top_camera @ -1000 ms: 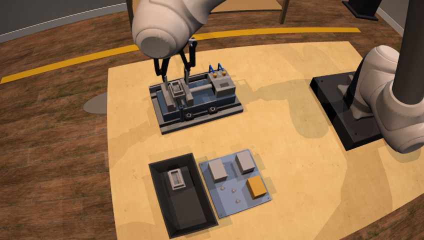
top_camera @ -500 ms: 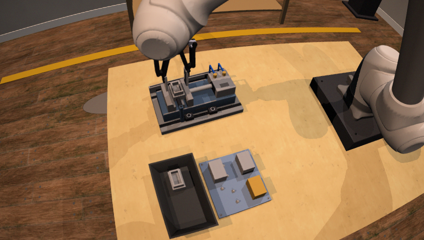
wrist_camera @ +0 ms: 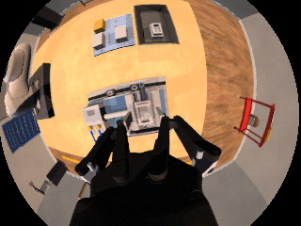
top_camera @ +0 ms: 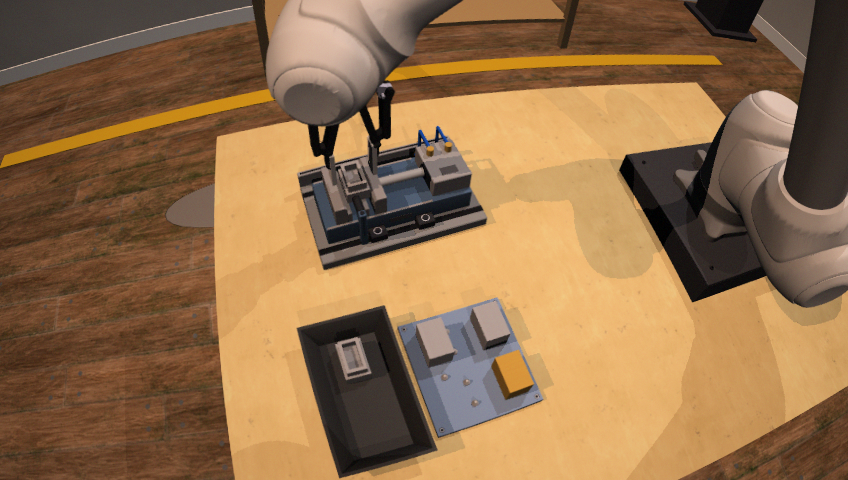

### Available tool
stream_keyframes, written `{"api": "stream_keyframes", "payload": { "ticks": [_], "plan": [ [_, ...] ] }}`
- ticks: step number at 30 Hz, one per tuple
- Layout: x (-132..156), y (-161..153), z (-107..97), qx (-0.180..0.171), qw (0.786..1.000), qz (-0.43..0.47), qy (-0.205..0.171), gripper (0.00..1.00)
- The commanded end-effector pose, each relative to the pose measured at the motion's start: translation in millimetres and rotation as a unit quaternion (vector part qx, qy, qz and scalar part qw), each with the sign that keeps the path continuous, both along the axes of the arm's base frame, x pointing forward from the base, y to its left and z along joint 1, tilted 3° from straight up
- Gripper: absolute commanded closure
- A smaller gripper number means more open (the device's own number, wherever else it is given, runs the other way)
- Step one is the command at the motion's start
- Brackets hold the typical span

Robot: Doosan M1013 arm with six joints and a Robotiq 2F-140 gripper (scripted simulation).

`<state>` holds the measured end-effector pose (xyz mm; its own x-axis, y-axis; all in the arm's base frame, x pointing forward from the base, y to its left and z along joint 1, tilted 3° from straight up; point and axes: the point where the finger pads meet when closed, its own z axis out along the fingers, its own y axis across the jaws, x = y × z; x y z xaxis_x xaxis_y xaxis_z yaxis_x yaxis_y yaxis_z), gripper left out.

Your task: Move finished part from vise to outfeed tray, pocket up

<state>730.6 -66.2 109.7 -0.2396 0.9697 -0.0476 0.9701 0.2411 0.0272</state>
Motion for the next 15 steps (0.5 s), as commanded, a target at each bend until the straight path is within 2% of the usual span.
{"api": "stream_keyframes", "payload": {
  "ticks": [1, 15],
  "plan": [
    [-2.5, -3.7, -6.0, 0.000, 1.000, -0.002, 0.002, 0.60],
    [-2.5, -3.8, -8.0, 0.000, 1.000, -0.002, 0.002, 0.60]
  ]
}}
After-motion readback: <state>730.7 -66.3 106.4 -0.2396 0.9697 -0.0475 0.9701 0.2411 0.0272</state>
